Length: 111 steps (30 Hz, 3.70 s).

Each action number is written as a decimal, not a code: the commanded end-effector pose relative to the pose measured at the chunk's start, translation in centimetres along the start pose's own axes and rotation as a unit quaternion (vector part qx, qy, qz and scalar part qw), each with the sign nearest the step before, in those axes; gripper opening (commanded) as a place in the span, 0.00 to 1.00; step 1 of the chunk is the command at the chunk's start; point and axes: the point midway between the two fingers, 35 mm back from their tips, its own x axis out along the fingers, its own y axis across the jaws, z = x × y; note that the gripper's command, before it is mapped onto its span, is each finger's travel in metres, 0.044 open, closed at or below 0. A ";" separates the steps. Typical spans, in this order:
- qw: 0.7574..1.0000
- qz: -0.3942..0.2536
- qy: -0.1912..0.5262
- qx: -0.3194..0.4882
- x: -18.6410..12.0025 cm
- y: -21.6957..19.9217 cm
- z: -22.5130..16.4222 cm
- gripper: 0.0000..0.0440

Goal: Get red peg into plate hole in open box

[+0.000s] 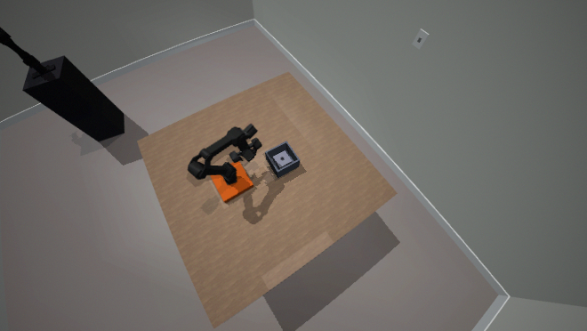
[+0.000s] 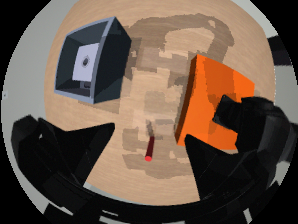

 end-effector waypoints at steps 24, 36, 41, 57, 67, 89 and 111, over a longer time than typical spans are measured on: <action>0.990 0.035 0.058 -0.124 8.8 -0.2 -6.8 0.90; 0.986 0.005 0.091 -0.140 9.0 -0.6 -7.4 0.21; 0.984 0.009 0.094 -0.151 8.5 0.0 -7.3 0.04; 0.971 0.081 0.043 -0.222 3.1 4.1 -5.6 0.05; 0.967 0.119 0.004 -0.227 -0.9 7.8 -3.4 0.00; 0.978 0.117 -0.054 -0.162 -2.1 13.2 5.0 0.00; 0.988 0.076 -0.037 -0.129 1.7 15.7 9.4 0.04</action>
